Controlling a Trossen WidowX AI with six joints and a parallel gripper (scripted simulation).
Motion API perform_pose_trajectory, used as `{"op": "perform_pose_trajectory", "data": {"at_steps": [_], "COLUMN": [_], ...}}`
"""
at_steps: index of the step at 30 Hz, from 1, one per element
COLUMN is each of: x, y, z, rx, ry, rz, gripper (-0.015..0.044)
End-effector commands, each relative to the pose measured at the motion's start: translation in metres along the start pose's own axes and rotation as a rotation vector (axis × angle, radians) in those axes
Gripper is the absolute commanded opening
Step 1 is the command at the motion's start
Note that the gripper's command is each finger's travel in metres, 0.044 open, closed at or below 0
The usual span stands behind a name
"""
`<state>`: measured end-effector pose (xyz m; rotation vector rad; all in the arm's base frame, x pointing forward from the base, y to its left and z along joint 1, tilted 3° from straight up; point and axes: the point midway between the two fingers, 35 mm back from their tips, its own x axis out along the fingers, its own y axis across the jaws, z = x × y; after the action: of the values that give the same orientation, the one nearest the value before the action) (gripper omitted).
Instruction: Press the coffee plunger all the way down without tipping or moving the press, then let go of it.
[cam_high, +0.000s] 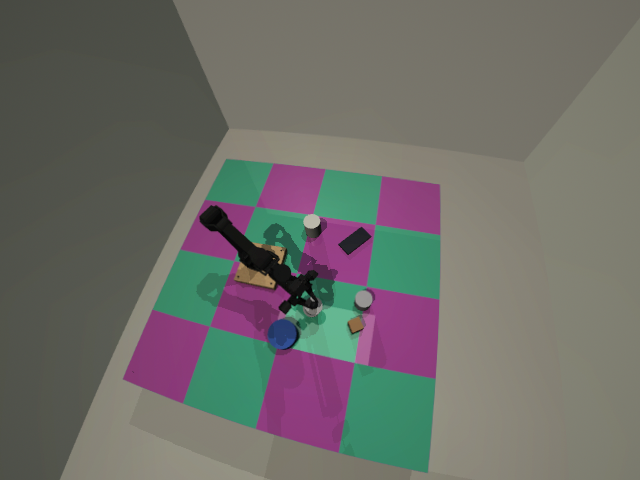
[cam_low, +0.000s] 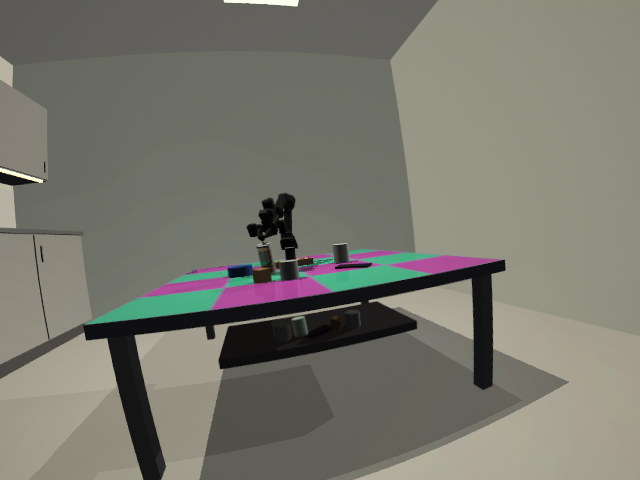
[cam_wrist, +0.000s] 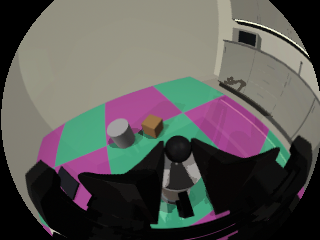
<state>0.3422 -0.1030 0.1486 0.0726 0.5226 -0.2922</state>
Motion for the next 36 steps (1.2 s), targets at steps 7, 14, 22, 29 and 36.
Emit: {"op": "perform_pose_trajectory", "data": {"at_steps": [7,14,22,29,36], "x": [0.0038,0.0046,0.0031,0.0031,0.0031], "y": [0.0,0.0,0.0,0.0,0.0], "z": [-0.0047,-0.0039,0.0001,0.0001,0.0001], "rx": [-0.007,-0.007,0.0,0.0,0.0], "ry": [0.024,0.024,0.01,0.01,0.01], "rz": [0.001,0.001,0.0,0.0,0.0], "gripper": [0.0115,0.0115,0.0115,0.0115,0.0299]}}
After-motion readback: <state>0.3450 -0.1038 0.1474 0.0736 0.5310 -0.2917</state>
